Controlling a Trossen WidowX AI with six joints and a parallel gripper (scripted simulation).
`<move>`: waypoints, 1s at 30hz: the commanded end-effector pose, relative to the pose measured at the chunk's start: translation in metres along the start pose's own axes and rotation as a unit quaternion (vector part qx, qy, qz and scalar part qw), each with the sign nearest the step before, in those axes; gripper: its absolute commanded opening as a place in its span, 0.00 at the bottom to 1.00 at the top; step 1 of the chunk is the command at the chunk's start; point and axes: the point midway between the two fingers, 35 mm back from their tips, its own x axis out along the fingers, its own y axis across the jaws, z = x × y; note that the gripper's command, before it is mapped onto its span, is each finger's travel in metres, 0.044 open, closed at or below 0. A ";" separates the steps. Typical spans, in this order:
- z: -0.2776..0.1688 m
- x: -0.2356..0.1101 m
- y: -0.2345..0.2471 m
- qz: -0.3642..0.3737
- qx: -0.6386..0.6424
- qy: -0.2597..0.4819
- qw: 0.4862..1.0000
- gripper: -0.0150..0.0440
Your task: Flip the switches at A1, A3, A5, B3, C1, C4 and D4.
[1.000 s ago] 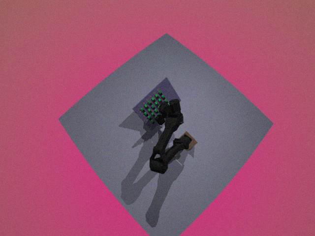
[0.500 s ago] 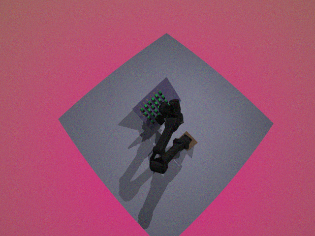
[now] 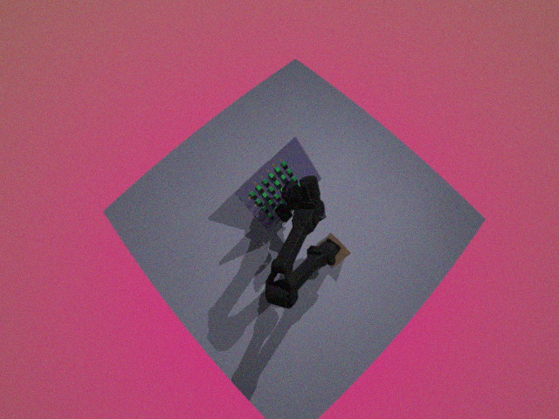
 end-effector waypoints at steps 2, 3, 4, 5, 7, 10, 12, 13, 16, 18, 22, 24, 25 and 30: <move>0.000 0.001 -0.001 -0.002 0.001 0.001 1.000 0.25; 0.000 0.001 -0.001 -0.002 0.001 0.001 1.000 0.25; 0.000 0.001 -0.001 -0.002 0.001 0.001 1.000 0.25; 0.000 0.001 -0.001 -0.002 0.001 0.001 1.000 0.25; 0.000 0.002 -0.001 -0.002 0.001 0.001 1.000 0.25; 0.000 0.002 -0.001 -0.002 0.001 0.001 1.000 0.25; 0.000 0.002 -0.001 -0.002 0.001 0.001 1.000 0.25; 0.000 0.002 -0.001 -0.002 0.001 0.001 1.000 0.25; 0.000 0.003 -0.001 -0.002 0.001 0.001 1.000 0.25; 0.000 0.003 -0.001 -0.002 0.001 0.001 1.000 0.25; 0.000 0.004 -0.001 -0.002 0.001 0.001 1.000 0.25; 0.000 0.004 -0.001 -0.002 0.001 0.001 1.000 0.25; 0.000 0.004 -0.001 -0.002 0.001 0.001 1.000 0.25; 0.000 -0.023 -0.007 -0.010 0.000 0.011 1.000 0.25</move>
